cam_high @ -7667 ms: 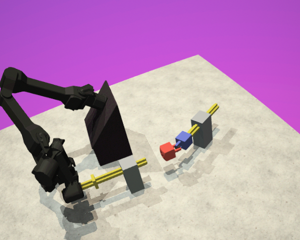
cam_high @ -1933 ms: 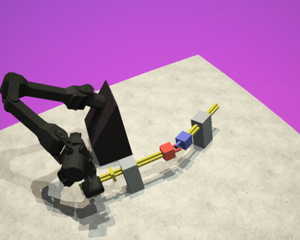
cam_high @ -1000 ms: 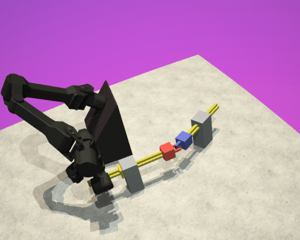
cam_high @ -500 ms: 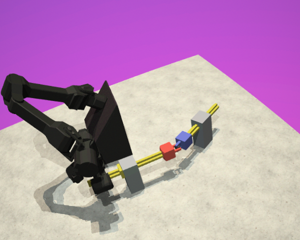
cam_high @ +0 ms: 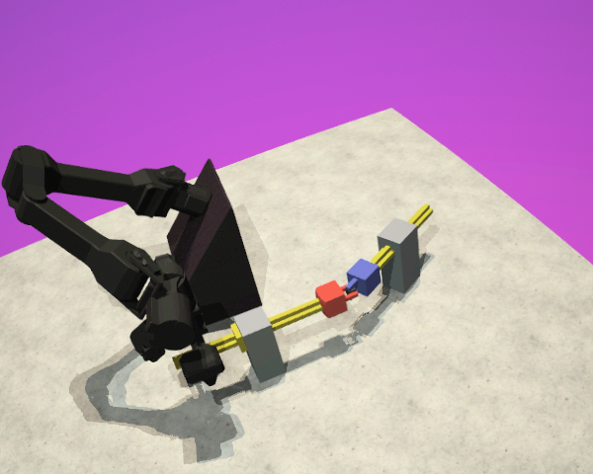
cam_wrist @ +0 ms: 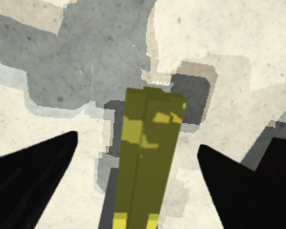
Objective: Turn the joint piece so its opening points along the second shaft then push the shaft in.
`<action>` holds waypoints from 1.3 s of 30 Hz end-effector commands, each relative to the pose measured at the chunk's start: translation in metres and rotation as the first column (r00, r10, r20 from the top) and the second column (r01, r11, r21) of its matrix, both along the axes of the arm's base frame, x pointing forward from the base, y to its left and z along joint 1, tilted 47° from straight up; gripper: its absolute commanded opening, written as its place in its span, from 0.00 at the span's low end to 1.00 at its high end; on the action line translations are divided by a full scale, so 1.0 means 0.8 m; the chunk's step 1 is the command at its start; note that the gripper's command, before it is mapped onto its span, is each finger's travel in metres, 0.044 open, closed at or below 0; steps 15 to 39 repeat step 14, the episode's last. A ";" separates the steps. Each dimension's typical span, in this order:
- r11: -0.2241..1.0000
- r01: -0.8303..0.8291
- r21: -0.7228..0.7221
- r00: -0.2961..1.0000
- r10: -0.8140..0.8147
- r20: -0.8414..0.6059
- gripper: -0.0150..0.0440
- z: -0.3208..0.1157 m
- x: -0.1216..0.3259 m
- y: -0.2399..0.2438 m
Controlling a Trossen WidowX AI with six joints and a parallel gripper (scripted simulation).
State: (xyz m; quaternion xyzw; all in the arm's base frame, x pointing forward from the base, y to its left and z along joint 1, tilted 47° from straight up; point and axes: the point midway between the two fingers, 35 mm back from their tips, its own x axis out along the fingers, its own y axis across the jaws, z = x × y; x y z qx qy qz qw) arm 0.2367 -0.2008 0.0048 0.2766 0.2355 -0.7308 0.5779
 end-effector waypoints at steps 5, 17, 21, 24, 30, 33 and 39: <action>1.000 0.001 -0.001 1.000 -0.001 0.001 1.00 0.000 0.000 0.000; 1.000 -0.003 0.008 1.000 0.003 -0.002 1.00 0.025 0.006 0.026; 1.000 -0.003 0.008 1.000 0.003 -0.002 1.00 0.025 0.006 0.026; 1.000 -0.003 0.008 1.000 0.003 -0.002 1.00 0.025 0.006 0.026; 1.000 -0.003 0.008 1.000 0.003 -0.002 1.00 0.025 0.006 0.026; 1.000 -0.003 0.008 1.000 0.003 -0.002 1.00 0.025 0.006 0.026; 1.000 -0.003 0.008 1.000 0.003 -0.002 1.00 0.025 0.006 0.026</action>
